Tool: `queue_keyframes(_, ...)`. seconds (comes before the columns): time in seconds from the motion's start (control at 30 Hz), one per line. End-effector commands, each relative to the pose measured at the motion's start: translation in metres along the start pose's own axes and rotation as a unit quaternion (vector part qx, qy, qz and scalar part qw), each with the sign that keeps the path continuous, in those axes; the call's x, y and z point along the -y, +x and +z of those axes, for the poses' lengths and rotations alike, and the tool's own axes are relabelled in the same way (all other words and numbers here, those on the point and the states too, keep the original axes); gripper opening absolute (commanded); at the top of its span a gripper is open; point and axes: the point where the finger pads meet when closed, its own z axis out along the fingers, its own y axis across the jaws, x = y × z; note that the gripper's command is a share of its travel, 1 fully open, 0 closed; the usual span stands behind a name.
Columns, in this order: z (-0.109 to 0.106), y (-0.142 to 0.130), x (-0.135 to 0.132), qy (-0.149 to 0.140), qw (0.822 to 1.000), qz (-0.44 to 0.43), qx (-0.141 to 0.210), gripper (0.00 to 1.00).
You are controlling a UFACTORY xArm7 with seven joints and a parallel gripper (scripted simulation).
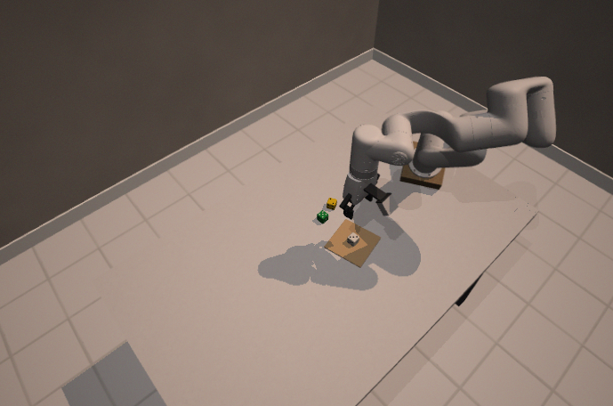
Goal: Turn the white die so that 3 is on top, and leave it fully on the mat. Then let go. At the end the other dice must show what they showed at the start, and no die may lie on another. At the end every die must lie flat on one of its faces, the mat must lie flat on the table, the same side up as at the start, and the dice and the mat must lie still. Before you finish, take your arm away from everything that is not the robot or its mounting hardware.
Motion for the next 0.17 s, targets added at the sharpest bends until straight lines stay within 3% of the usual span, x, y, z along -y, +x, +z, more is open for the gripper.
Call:
queue_keyframes(0.0, -0.0011, -0.0002, -0.0009, -0.002, 1.0, 0.0, 0.0, 1.0)
queue_keyframes(0.13, -0.0011, -0.0002, -0.0009, -0.002, 1.0, 0.0, 0.0, 1.0)
